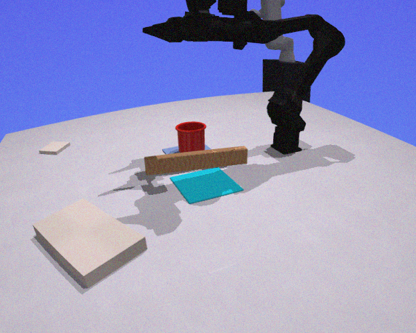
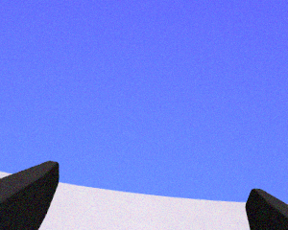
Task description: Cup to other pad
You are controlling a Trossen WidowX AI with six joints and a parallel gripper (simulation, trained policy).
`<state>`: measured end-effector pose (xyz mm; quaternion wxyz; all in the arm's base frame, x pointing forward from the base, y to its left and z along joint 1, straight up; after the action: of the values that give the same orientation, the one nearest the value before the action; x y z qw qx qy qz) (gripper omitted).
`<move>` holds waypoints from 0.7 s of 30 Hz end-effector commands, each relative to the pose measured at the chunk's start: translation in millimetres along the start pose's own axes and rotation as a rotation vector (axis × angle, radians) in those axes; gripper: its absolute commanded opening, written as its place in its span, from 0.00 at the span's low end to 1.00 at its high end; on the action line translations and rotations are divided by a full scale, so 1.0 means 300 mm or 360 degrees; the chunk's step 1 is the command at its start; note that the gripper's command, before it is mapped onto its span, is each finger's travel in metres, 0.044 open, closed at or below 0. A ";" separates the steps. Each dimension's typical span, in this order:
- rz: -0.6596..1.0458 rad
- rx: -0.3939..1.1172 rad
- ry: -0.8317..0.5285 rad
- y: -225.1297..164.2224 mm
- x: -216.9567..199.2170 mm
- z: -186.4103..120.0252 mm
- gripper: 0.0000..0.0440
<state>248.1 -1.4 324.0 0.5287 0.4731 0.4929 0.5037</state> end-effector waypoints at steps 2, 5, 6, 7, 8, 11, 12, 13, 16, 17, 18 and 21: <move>0.0018 0.0023 -0.0009 -0.005 0.000 -0.001 0.79; 0.0051 0.0071 -0.0015 -0.015 0.004 -0.003 0.61; 0.0063 0.0088 -0.0015 -0.018 0.006 -0.003 0.55; 0.0075 0.0105 -0.0014 -0.022 0.009 -0.004 0.49; 0.0086 0.0124 -0.0012 -0.025 0.012 -0.004 0.43; 0.0119 0.0185 -0.0003 -0.035 0.022 -0.005 0.25; 0.0130 0.0208 0.0001 -0.039 0.026 -0.005 0.21; 0.0141 0.0232 0.0006 -0.042 0.031 -0.005 0.19; 0.0180 0.0301 0.0028 -0.047 0.044 -0.004 0.17; 0.0193 0.0324 0.0035 -0.048 0.049 -0.003 0.17; 0.0206 0.0348 0.0042 -0.050 0.054 -0.003 0.16; 0.0245 0.0420 0.0061 -0.054 0.069 -0.001 0.16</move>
<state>246.5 15.4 307.0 0.4259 0.5555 0.5242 0.4851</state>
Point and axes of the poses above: the point midway between the two fingers, 35 mm back from their tips, its own z axis out along the fingers, its own x axis across the jaws, y = z × x, the point moved 7 cm from there along -z, back along the fingers, and after that the axes turned 4 degrees about -z, right-handed, at the moved point
